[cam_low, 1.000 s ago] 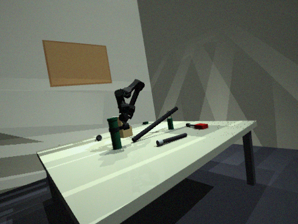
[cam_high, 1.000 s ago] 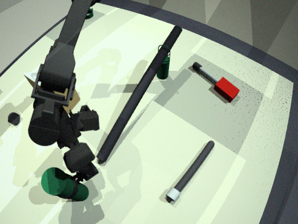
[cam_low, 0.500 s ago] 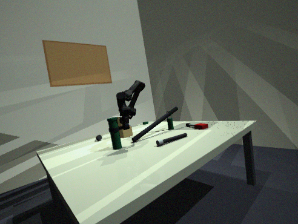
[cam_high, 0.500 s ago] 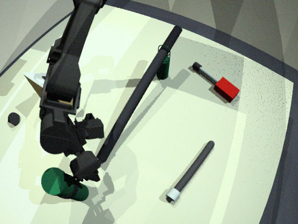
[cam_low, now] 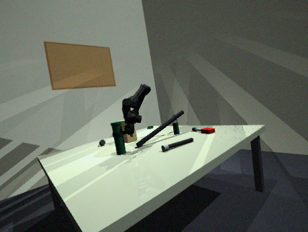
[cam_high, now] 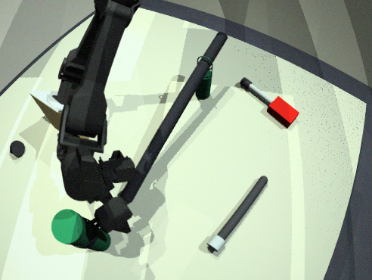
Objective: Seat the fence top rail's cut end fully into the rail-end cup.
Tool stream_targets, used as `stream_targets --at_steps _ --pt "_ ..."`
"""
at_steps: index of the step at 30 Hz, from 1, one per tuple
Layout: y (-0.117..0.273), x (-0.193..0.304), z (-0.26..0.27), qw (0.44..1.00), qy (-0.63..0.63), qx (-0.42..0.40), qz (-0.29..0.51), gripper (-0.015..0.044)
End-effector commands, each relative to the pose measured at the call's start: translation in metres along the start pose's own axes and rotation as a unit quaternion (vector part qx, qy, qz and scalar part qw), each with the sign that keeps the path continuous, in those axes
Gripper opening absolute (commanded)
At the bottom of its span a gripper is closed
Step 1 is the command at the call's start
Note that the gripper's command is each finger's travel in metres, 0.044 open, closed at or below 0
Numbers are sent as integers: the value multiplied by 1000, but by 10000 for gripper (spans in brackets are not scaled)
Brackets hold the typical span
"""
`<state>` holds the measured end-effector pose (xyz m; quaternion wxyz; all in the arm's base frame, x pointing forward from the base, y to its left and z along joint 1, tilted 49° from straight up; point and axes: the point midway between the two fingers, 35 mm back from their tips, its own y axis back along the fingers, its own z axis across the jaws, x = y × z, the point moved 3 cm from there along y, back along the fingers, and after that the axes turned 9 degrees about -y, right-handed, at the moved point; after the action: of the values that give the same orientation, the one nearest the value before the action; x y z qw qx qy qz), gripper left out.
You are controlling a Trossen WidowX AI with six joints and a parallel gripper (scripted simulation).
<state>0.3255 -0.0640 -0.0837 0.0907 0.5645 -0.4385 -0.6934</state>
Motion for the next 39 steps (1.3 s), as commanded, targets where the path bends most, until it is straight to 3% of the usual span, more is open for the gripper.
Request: stream_targets --at_steps 1,4,16,20,24,39 --pt "-7 0 5 1000 -4 -5 -2 440" --pt "-8 0 5 1000 -4 -5 -2 440" --pt "-8 0 5 1000 -4 -5 -2 125" --pt "-8 0 5 1000 -4 -5 -2 98" --pt "-7 1 7 1000 8 -6 -9 0" --pt "-2 5 14 998 50 -10 -33 0"
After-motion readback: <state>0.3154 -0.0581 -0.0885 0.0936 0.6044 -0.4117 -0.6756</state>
